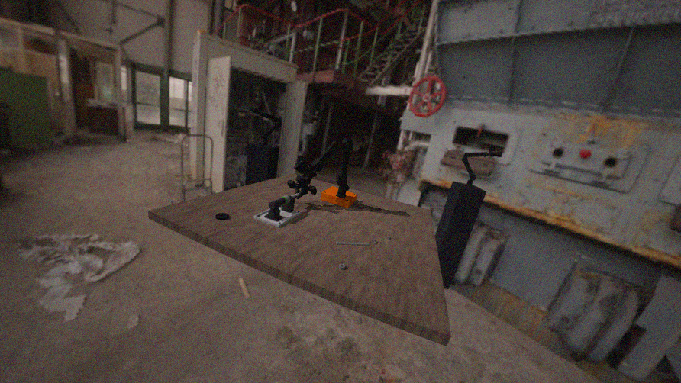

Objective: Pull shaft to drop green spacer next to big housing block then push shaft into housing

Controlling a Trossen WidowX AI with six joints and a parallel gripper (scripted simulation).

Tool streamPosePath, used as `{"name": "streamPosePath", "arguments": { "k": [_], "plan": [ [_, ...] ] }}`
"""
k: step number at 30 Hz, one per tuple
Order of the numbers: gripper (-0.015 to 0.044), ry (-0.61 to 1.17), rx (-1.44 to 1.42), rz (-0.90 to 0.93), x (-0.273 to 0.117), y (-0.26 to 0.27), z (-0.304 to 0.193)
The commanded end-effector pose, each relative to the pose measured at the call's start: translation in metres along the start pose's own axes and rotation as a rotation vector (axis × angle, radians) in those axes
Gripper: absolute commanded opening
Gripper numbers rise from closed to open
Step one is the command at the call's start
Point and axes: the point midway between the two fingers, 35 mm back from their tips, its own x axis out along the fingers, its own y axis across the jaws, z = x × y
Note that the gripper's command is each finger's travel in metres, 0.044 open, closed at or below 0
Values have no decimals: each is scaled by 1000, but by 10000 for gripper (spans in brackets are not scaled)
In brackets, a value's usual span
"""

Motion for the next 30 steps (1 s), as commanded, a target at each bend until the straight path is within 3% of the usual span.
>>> {"name": "streamPosePath", "arguments": {
  "k": [1, 30],
  "plan": [
    [0, 0, -4, -1, -1, 0, 0],
    [0, 0, -4, -1, -3, 0, -3]
  ]
}}
